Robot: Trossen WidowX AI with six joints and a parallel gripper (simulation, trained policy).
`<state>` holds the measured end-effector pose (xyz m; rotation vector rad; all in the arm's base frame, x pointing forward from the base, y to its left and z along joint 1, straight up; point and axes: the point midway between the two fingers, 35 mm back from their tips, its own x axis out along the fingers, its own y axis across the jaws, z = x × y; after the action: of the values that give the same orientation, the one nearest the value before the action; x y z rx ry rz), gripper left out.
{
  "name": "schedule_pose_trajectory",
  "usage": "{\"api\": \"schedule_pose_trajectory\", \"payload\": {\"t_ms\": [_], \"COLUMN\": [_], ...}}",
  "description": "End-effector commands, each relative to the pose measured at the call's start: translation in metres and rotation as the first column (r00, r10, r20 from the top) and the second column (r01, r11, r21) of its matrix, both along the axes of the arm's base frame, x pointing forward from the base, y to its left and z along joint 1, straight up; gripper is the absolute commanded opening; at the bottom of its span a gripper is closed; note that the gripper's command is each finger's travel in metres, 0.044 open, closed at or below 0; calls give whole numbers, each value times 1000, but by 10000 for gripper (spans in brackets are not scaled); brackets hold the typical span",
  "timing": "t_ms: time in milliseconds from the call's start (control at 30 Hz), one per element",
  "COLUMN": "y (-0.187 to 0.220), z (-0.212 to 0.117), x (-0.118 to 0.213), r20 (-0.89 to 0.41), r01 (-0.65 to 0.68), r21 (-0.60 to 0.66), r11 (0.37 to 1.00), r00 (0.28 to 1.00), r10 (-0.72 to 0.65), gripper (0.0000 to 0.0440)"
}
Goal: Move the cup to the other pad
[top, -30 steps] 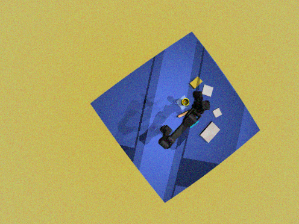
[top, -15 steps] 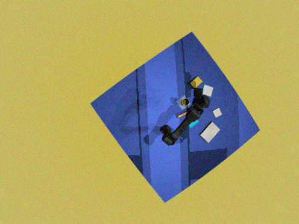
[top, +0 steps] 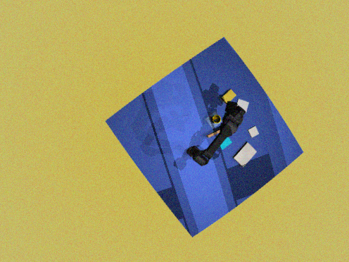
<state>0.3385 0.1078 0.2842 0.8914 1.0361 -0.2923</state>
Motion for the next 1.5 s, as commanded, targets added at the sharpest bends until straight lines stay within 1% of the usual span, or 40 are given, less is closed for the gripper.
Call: {"api": "schedule_pose_trajectory", "payload": {"t_ms": [0, 200, 400, 867, 1100, 1467], "y": [0, -3, -5, -14, -17, -20], "z": [-7, -24, -42, -83, -103, -138], "x": [-1, -4, -8, -22, -28, -33], "r20": [-53, -150, -244, -438, -498, -549], "r01": [30, 63, 84, 103, 113, 130], "r21": [-6, -32, -69, -177, -228, -290], "r11": [1000, 997, 994, 979, 967, 948], "r00": [998, 986, 965, 882, 840, 789], "r10": [-30, -67, -99, -172, -215, -276], "gripper": [139, 152, 155, 164, 171, 187]}}
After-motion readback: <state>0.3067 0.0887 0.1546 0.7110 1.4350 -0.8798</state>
